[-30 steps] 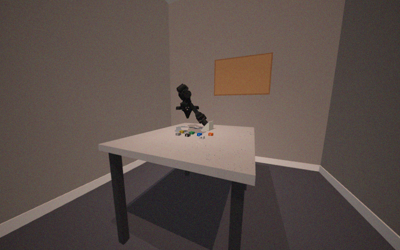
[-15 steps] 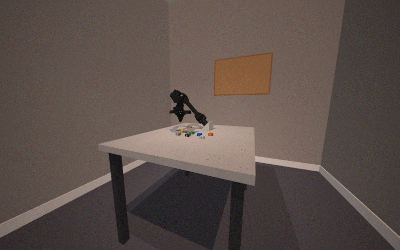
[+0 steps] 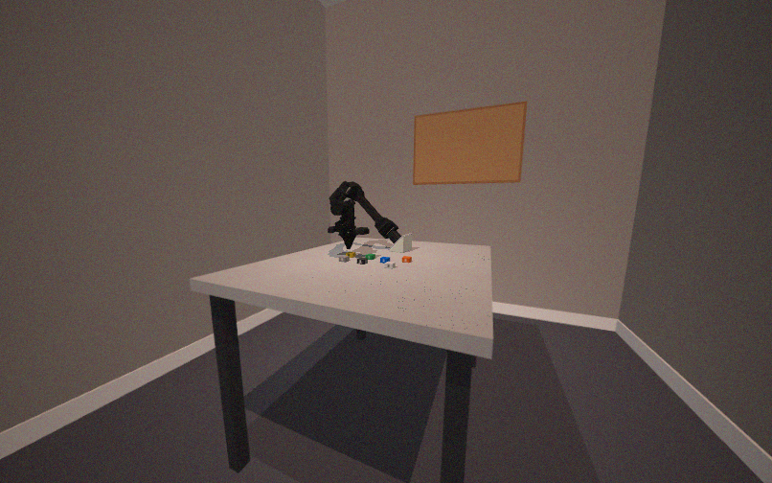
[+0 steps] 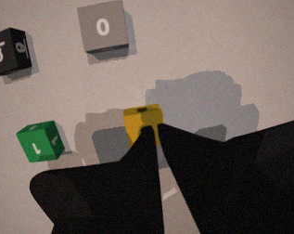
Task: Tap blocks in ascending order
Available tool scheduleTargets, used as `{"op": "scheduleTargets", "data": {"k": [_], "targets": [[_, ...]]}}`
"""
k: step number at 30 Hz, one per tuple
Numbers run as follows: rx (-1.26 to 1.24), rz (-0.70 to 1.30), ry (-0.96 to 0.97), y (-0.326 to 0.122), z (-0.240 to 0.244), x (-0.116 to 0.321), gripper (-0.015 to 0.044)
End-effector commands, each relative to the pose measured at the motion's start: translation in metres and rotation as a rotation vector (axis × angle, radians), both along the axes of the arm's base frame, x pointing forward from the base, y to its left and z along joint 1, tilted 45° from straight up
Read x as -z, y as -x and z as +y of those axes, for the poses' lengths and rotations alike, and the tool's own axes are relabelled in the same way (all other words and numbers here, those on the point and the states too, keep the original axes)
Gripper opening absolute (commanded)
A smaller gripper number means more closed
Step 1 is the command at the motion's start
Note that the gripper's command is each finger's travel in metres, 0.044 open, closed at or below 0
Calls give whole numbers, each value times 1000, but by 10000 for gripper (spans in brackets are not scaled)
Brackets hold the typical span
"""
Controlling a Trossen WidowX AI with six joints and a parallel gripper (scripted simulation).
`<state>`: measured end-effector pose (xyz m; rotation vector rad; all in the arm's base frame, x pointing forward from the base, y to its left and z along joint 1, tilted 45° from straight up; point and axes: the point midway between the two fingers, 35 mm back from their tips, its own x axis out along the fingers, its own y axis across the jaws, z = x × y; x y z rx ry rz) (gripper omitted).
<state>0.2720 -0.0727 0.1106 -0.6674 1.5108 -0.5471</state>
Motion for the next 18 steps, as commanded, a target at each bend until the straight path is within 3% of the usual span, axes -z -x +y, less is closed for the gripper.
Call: {"op": "scheduleTargets", "data": {"k": [1,18], "targets": [[-3,6,6,1,-5,5,20],[-3,3,2,1,-7,8,20]]}}
